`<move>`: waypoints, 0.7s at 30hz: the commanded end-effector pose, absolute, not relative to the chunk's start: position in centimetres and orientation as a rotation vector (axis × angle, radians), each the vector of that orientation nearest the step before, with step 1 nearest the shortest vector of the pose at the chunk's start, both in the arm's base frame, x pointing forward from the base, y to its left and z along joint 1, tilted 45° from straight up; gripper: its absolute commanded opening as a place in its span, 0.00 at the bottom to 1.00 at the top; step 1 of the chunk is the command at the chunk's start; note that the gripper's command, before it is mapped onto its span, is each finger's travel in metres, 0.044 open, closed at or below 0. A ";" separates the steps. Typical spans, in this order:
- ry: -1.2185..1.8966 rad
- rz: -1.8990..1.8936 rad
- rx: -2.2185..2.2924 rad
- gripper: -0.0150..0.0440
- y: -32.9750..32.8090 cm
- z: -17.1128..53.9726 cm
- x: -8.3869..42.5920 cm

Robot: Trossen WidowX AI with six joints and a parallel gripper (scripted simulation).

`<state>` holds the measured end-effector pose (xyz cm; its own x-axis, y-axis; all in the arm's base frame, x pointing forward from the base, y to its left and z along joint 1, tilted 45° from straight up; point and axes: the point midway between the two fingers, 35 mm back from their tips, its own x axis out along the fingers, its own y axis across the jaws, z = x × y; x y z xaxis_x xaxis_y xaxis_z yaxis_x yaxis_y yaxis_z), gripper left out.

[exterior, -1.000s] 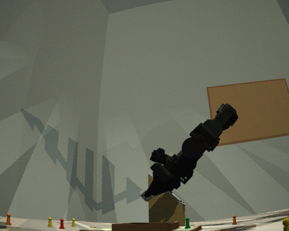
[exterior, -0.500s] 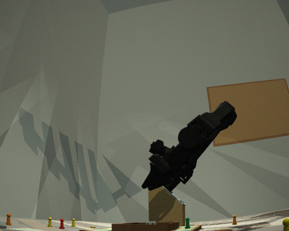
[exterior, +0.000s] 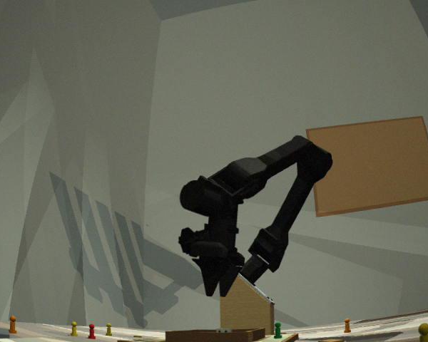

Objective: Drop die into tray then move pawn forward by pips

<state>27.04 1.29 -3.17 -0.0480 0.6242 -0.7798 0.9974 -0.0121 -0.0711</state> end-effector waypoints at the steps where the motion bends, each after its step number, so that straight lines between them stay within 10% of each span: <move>1: 1.759 -0.772 1.787 1.00 1.4 -3.3 27.3; 12: 1.661 0.176 1.030 0.60 10.2 2.0 27.0; 21: 1.608 0.356 0.895 0.59 11.8 3.0 26.5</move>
